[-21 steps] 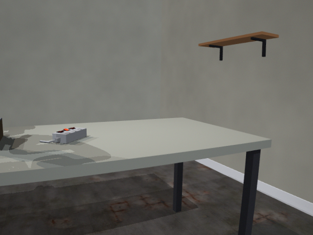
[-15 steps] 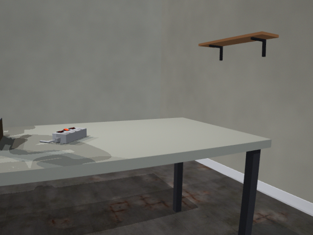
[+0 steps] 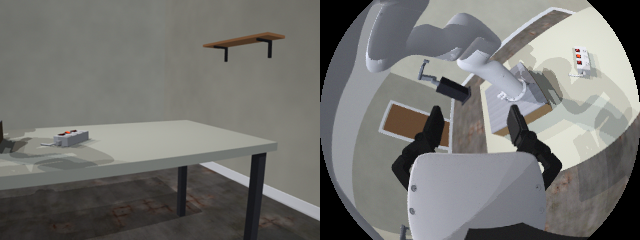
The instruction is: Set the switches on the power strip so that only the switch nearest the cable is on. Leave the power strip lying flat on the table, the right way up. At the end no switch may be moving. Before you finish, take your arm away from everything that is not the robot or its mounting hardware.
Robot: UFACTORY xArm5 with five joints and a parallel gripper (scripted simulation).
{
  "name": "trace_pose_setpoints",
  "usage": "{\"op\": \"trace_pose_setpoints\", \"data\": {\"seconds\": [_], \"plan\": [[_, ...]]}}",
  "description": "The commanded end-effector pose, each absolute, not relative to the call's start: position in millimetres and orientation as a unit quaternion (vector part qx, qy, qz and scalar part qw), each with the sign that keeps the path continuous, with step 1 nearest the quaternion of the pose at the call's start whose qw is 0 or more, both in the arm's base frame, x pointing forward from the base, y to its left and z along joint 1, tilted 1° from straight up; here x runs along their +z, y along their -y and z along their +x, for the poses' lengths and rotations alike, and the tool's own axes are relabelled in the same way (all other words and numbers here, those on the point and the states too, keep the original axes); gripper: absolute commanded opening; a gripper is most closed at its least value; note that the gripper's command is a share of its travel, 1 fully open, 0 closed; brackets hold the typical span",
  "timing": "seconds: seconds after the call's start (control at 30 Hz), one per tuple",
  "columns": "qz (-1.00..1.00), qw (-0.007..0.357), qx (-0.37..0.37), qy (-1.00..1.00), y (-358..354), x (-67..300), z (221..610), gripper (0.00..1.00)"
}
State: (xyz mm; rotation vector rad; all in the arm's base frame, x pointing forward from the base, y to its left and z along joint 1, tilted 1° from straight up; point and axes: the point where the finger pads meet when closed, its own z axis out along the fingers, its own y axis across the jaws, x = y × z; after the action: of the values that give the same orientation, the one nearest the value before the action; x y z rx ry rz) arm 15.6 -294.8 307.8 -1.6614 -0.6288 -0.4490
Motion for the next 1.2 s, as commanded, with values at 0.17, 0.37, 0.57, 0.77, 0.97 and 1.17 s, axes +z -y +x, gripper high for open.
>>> {"op": "trace_pose_setpoints", "data": {"seconds": [0.17, 0.37, 0.57, 0.77, 0.97, 1.17], "plan": [[-0.749, 0.593, -0.132, 0.265, 297, 281, 36, 1.0], [-0.788, 0.56, -0.052, 0.253, 298, 243, 66, 1.0], [-0.825, 0.512, 0.021, 0.236, 297, 206, 98, 1.0], [-0.867, 0.442, 0.09, 0.213, 294, 165, 139, 1.0], [-0.88, 0.414, 0.109, 0.204, 291, 152, 154, 1.0], [-0.92, 0.32, 0.152, 0.171, 279, 112, 202, 1.0]]}}
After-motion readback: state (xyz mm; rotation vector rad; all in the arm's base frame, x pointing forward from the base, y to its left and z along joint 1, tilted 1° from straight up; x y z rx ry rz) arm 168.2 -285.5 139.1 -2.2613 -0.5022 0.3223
